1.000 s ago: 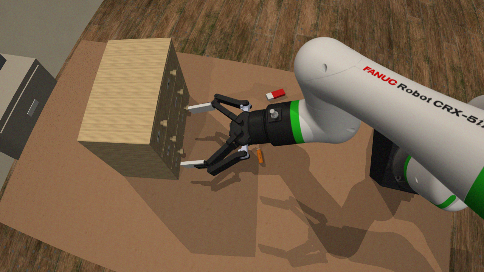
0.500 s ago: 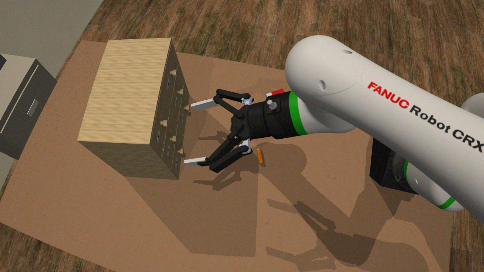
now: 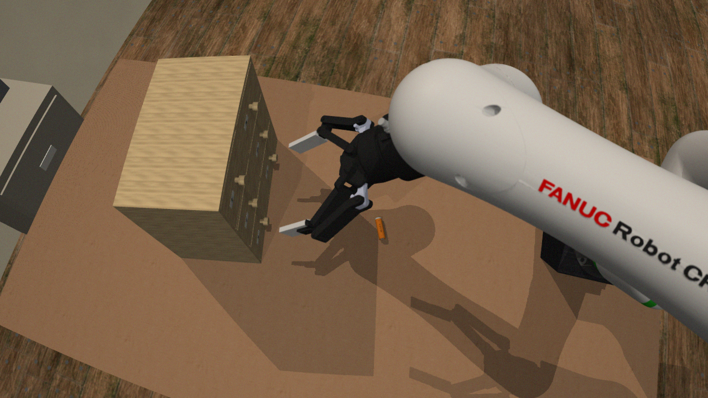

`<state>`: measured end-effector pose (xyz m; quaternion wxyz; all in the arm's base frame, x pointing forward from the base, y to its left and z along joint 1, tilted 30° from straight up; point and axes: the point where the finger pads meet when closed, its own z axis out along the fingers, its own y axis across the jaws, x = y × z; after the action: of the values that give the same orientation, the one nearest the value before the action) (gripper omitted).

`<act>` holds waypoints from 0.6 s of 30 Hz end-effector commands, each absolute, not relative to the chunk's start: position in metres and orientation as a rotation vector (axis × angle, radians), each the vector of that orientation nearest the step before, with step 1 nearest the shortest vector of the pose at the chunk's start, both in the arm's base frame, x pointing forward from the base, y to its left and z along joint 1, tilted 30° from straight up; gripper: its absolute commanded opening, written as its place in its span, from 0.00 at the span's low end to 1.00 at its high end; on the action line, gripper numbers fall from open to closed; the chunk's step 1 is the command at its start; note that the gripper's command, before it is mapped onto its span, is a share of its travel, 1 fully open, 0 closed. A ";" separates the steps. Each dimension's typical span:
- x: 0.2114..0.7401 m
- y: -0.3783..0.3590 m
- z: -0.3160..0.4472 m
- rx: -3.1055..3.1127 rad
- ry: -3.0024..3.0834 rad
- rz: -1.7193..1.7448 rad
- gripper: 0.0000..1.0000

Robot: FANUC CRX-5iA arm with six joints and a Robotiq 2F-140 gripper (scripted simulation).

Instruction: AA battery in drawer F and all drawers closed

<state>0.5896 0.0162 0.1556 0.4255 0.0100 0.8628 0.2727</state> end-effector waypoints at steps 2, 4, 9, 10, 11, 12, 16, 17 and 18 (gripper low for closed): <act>0.572 0.013 0.167 -0.047 2.385 0.724 1.00; 0.569 0.011 0.170 -0.064 2.428 0.730 1.00; 0.553 -0.001 0.182 -0.141 2.614 0.755 1.00; 0.550 -0.003 0.184 -0.155 2.647 0.759 1.00; 0.547 -0.004 0.186 -0.169 2.678 0.763 1.00; 0.544 -0.006 0.188 -0.183 2.707 0.766 1.00; 0.536 -0.012 0.195 -0.231 2.809 0.778 1.00; 0.534 -0.013 0.196 -0.241 2.830 0.780 1.00; 0.532 -0.015 0.198 -0.251 2.850 0.782 1.00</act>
<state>0.5384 -0.0136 0.1919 0.1523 -0.0653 0.9513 0.2598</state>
